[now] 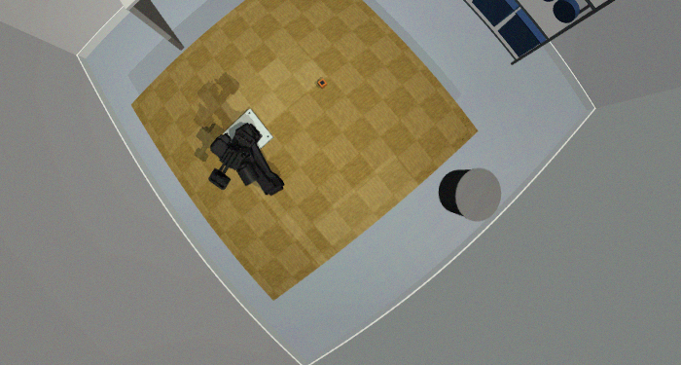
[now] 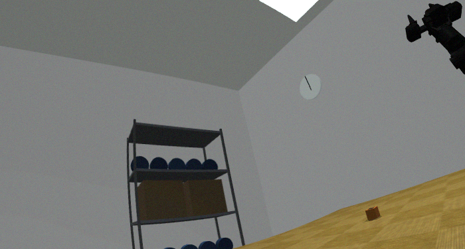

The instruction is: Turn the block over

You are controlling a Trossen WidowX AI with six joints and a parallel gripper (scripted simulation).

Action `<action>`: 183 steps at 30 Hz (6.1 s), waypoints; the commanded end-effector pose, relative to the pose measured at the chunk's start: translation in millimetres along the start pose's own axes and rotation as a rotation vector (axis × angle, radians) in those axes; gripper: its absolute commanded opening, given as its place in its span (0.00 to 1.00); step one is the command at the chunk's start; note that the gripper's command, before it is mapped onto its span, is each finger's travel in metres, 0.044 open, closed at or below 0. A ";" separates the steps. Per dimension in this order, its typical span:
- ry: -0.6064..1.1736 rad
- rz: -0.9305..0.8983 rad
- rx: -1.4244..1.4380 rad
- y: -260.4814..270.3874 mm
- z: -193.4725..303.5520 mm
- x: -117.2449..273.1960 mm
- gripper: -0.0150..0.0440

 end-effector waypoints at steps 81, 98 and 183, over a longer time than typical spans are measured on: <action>2.147 -2.030 0.227 430.2 28.8 358.6 1.00; 2.147 -2.030 0.227 431.8 34.6 385.3 1.00; 1.849 -1.843 -0.160 413.7 32.8 391.0 0.25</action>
Point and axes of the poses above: the point midway between the two fingers, 35 mm back from their tips, its own x axis back along the fingers, its own y axis across the jaws, z = x × y, the point moved 4 cm from there along x, back along the fingers, and after that the axes turned 6 degrees about x, right-handed, at the moved point
